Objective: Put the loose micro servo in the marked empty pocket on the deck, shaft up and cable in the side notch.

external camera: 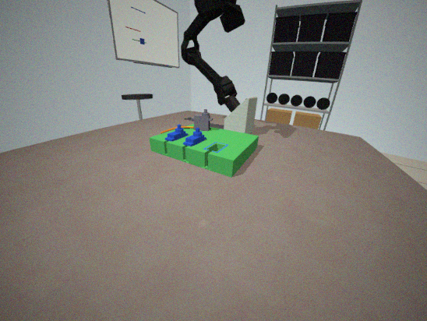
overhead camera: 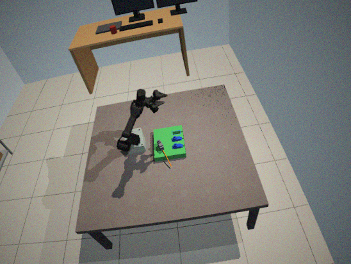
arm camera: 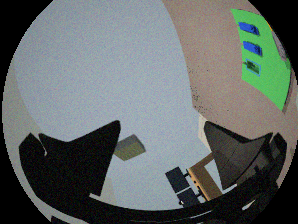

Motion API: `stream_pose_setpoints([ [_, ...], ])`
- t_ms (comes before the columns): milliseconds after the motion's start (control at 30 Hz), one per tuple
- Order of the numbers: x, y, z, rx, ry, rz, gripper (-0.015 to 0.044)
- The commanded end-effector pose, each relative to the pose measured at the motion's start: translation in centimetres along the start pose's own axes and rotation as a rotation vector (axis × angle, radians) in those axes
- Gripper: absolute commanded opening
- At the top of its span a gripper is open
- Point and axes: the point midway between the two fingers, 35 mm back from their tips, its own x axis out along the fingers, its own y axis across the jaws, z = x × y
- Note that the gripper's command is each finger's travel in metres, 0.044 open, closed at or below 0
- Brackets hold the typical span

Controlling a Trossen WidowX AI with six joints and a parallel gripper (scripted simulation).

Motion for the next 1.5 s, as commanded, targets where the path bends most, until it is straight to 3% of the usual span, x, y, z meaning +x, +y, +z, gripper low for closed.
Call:
stream_pose_setpoints([
  [0,1.3,-2.1,1.5,-0.068,-0.039,-0.089,0.044],
  [567,3.6,-12.1,10.1,-0.289,-0.193,-0.569,0.044],
  [1267,-2.4,-21.7,19.0,-0.407,-0.265,-1.238,0.044],
  [1467,-3.0,-22.1,19.5,-0.409,-0.265,-1.286,0.044],
])
